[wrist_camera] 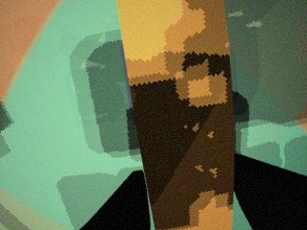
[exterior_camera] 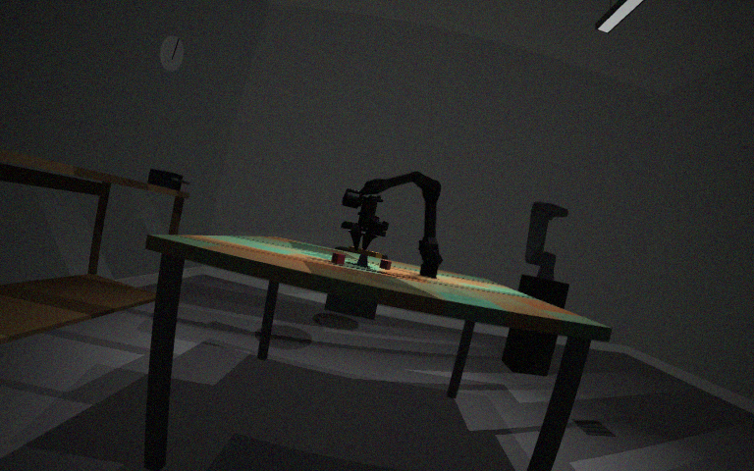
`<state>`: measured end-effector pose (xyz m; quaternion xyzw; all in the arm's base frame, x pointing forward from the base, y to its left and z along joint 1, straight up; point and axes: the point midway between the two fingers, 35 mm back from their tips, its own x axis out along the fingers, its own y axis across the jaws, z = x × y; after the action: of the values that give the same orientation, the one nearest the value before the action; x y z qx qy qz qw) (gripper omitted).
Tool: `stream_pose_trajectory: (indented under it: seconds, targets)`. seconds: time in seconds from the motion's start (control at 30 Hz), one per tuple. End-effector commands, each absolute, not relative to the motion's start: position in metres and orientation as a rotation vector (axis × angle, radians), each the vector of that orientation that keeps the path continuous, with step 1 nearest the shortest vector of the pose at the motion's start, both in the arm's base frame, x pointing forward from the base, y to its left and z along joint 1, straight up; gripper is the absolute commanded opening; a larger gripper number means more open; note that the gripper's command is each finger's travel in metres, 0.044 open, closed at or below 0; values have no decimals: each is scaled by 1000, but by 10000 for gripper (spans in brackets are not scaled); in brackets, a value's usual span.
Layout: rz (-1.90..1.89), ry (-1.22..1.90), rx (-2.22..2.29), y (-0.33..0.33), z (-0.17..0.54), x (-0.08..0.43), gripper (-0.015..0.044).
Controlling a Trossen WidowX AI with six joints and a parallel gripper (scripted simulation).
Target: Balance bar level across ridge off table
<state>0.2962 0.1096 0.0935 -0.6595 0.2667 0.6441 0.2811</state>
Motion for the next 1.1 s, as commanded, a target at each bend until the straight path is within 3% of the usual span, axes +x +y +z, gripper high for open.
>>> stream_pose_trajectory:
  seconds: [0.0,0.7,1.0,1.07]
  targets:
    - [1726,715,-1767,110,93,296,172]
    - [1726,715,-1767,110,93,296,185]
    - [1726,715,-1767,110,93,296,421]
    - [1726,715,-1767,110,93,296,440]
